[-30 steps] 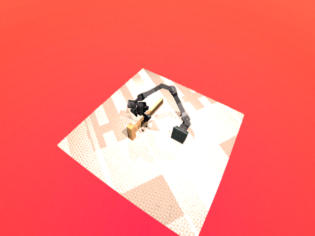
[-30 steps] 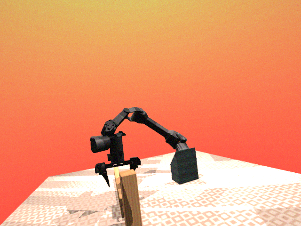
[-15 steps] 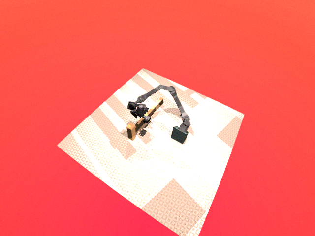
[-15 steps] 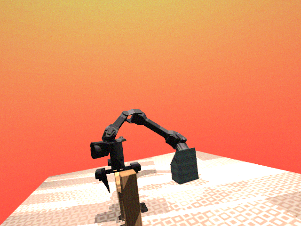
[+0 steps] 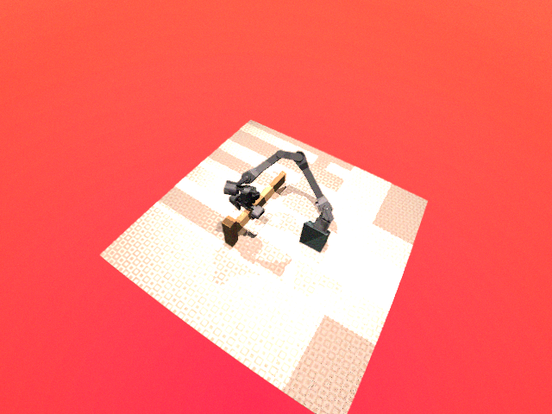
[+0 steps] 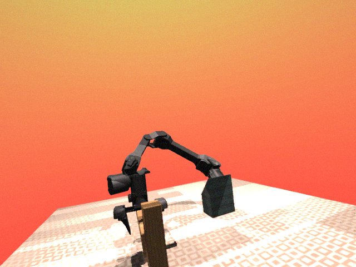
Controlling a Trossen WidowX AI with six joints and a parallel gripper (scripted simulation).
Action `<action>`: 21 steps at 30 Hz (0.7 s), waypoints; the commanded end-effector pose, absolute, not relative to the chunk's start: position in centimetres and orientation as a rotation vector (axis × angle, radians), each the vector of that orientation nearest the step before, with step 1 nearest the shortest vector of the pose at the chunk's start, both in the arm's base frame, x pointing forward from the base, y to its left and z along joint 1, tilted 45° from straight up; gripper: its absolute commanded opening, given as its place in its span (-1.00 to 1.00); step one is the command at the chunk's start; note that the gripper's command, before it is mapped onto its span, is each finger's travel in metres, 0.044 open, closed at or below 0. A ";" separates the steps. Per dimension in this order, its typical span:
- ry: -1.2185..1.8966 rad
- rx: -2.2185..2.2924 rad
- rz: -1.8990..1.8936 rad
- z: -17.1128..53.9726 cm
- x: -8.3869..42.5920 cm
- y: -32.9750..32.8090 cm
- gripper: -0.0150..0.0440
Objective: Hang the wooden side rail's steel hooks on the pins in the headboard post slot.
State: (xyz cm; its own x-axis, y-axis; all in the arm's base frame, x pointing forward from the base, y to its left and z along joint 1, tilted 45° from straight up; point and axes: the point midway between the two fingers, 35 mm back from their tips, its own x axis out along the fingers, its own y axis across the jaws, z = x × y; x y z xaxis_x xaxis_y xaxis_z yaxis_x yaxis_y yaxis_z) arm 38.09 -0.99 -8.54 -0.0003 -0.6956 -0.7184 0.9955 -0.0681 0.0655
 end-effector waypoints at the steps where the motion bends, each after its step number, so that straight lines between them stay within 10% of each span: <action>1: 0.559 0.691 -1.517 -8.9 38.0 -1.5 1.00; 11: 0.557 0.690 -1.517 -9.8 37.9 -2.5 1.00; 21: 0.557 0.690 -1.517 -9.8 37.9 -2.5 0.11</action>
